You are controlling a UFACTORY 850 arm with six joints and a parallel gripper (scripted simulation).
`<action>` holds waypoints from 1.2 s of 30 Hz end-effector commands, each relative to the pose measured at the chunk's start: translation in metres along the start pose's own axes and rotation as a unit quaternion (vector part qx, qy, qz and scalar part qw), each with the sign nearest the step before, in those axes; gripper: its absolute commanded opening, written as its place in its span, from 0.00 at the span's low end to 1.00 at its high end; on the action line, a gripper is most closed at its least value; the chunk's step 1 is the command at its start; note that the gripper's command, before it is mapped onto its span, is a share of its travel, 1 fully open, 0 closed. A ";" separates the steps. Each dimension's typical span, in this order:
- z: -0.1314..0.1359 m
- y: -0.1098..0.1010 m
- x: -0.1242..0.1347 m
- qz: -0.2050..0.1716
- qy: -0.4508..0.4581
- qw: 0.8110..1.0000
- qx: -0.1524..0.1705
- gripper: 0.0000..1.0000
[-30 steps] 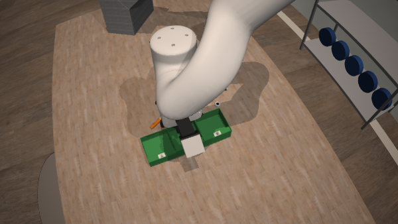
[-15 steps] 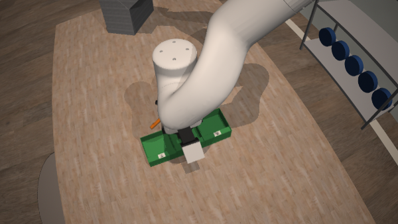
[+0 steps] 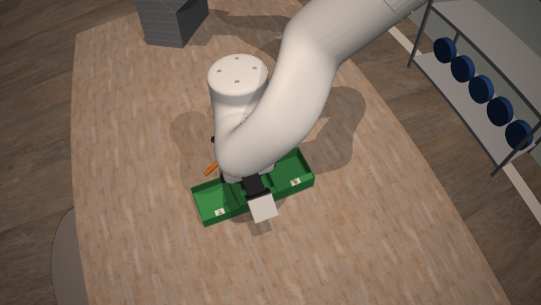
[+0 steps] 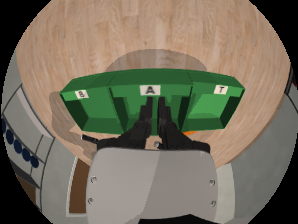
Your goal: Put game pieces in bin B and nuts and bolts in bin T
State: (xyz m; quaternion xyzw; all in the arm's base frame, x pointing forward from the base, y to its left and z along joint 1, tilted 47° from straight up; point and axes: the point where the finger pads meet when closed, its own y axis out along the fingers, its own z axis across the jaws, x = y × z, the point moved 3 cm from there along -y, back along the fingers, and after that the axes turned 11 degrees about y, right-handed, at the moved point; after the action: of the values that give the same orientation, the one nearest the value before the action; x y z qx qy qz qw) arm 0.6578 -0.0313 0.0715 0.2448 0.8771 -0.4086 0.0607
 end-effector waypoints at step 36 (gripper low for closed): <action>0.000 -0.008 -0.001 0.001 0.000 1.000 0.000 0.07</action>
State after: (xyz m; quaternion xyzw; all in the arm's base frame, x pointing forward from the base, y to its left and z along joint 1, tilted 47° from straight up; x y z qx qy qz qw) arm 0.6554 -0.0343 0.0752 0.2449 0.8771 -0.4086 0.0607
